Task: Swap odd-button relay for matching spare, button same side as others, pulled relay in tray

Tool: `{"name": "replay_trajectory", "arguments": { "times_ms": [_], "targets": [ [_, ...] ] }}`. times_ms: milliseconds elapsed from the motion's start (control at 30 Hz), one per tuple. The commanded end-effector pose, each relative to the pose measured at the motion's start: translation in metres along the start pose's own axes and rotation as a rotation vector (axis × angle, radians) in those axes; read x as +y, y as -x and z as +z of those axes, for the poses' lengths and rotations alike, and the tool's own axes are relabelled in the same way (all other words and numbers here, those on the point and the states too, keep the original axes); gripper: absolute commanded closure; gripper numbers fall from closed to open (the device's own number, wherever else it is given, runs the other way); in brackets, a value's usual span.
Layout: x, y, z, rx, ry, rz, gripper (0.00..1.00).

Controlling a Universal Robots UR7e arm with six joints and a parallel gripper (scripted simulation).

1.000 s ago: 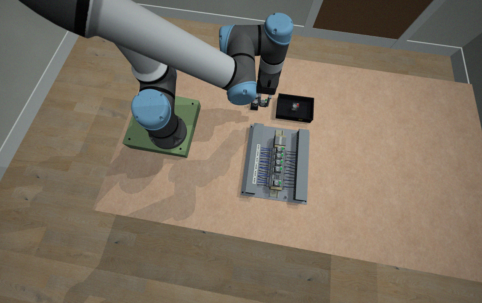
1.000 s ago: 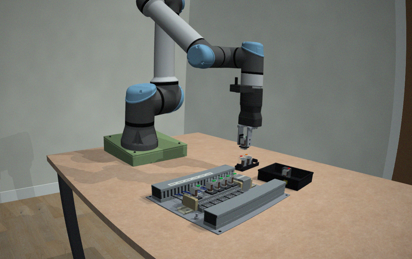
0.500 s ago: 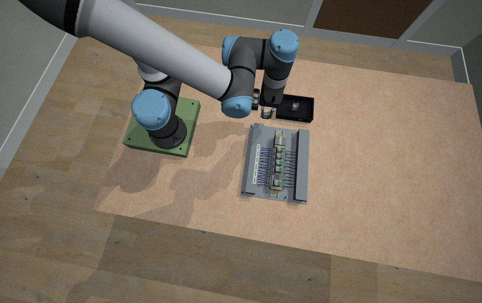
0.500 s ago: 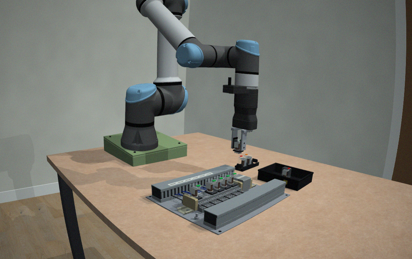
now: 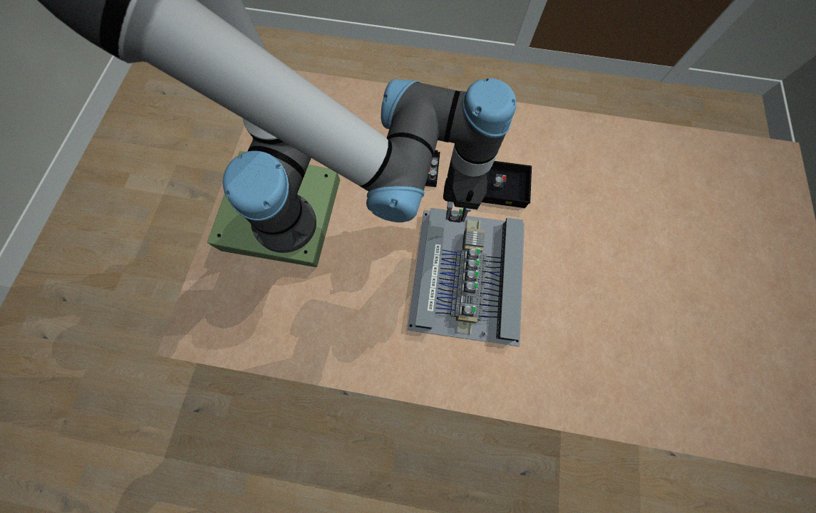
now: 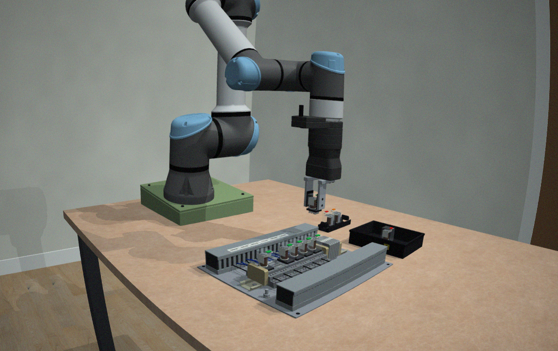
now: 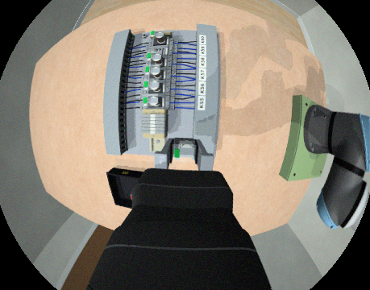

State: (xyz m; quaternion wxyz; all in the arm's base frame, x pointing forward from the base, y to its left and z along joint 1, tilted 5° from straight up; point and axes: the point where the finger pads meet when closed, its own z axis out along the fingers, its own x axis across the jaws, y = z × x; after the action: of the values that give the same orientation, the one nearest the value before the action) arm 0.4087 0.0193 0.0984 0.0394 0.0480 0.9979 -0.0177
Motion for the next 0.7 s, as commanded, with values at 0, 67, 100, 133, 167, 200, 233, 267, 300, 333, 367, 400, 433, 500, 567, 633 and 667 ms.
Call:
{"name": "replay_trajectory", "arguments": {
  "times_ms": [0,67,100,133,167,200,233,267,300,333,367,400,433,500,567,633,667],
  "targets": [
    [-0.008,0.004,0.000,-0.001,0.003,-0.002,1.00],
    [-0.008,0.004,0.000,-0.001,0.003,-0.002,1.00],
    [-0.008,0.004,0.000,-0.001,0.003,-0.002,1.00],
    [-0.008,0.004,0.000,-0.001,0.003,-0.002,1.00],
    [-0.008,0.004,0.000,-0.001,0.003,-0.002,1.00],
    [-0.018,0.007,0.000,-0.001,0.002,-0.001,1.00],
    [-0.030,0.011,0.000,-0.001,0.003,-0.002,1.00],
    [-0.041,0.014,0.001,-0.001,0.003,-0.002,1.00],
    [-0.052,0.018,0.001,-0.001,0.003,-0.002,1.00],
    [-0.064,0.022,0.001,-0.001,0.003,-0.002,1.00],
    [-0.064,0.022,0.001,-0.001,0.003,-0.002,1.00],
    [-0.064,0.022,0.001,-0.001,0.003,-0.002,1.00],
    [-0.064,0.022,0.001,-0.001,0.003,-0.002,1.00],
    [-0.064,0.022,0.001,-0.001,0.003,-0.002,1.00],
    [-0.064,0.022,0.001,-0.001,0.003,-0.002,1.00],
    [-0.064,0.022,0.001,-0.001,0.003,-0.002,1.00],
    [-0.064,0.022,0.001,-0.001,0.003,-0.002,1.00]
  ]
}}
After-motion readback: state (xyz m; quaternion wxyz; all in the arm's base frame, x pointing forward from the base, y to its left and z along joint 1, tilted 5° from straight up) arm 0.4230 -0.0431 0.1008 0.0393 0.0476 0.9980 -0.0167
